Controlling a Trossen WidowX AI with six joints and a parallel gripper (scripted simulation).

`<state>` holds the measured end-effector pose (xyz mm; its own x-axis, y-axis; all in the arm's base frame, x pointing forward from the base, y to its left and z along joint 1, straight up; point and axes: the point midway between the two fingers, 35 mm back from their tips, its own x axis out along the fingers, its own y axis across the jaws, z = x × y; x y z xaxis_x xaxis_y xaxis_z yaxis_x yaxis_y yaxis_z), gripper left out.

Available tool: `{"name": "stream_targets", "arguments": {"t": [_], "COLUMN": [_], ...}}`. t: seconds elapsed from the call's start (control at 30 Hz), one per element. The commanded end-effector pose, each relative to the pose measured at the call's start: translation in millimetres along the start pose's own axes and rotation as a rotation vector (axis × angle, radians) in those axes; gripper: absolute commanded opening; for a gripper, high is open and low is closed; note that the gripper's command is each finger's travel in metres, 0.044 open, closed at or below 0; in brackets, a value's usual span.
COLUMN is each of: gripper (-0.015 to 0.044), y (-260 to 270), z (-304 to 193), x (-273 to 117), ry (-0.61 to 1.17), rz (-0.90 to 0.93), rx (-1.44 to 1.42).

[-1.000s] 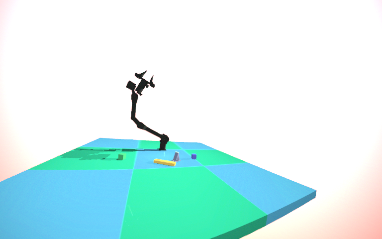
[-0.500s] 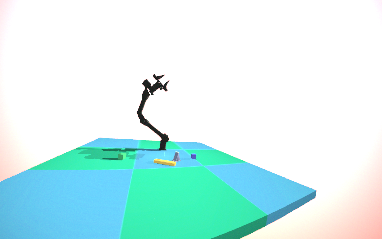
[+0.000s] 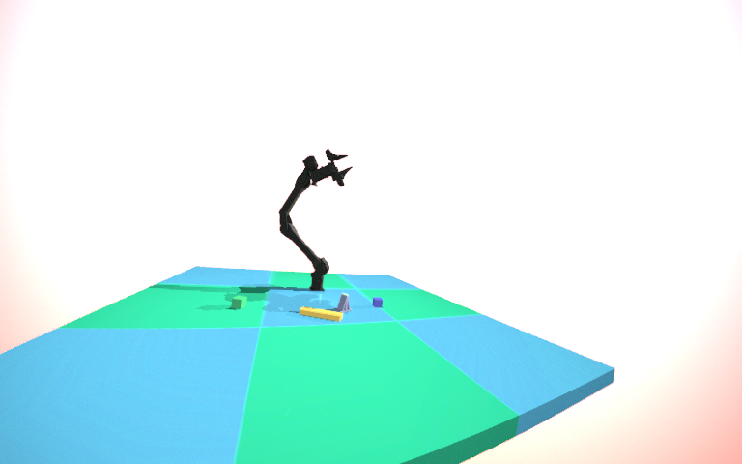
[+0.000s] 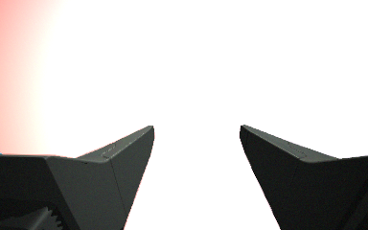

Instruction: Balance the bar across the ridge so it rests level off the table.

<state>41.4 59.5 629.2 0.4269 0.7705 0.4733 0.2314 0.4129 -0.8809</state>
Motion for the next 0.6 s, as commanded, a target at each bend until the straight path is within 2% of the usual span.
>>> {"name": "stream_targets", "arguments": {"t": [0.0, 0.57], "gripper": [0.0315, 0.0315], "y": [34.4, 146.1], "z": [-1.1, -48.6], "x": [27.2, 86.2], "ry": [0.046, 0.28], "rz": [0.112, 0.462], "rx": [-0.023, -0.036]}}
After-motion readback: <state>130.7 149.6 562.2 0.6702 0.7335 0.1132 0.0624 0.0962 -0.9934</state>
